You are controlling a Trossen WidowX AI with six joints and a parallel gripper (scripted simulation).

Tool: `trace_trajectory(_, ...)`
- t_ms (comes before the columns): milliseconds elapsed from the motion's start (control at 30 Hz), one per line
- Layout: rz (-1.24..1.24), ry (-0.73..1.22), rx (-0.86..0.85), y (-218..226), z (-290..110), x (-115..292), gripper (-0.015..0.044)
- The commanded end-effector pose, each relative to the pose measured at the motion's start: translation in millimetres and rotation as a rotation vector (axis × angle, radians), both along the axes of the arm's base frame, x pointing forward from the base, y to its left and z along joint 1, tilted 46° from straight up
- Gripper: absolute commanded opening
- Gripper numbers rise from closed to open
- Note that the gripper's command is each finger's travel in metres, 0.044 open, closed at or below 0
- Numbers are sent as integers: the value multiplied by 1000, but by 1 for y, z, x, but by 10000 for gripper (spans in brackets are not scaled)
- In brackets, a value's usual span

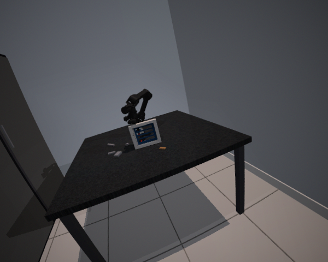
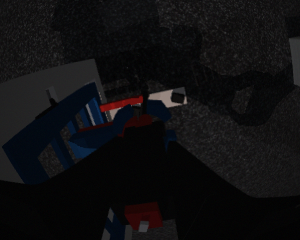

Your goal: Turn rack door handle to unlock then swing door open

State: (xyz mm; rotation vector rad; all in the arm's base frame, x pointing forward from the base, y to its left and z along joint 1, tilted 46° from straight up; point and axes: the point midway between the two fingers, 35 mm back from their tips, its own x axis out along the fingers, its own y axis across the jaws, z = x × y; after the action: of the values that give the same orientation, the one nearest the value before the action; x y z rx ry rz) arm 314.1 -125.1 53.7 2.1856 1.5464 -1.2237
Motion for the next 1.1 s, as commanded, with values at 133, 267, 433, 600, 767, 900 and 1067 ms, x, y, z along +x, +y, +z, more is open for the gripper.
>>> trace_trajectory(133, -21, 12, 12, 1, 1, 1, 68)
trace_trajectory(267, -21, 12, 12, 1, 1, 1, 173)
trace_trajectory(433, -21, 12, 12, 1, 1, 1, 288)
trace_trajectory(600, 102, -108, -7, 1, 1, 1, 288)
trace_trajectory(767, 278, -279, -36, 1, 1, 1, 288)
trace_trajectory(900, 419, -417, -59, 1, 1, 1, 288)
trace_trajectory(1067, 595, -589, -87, 1, 1, 1, 288)
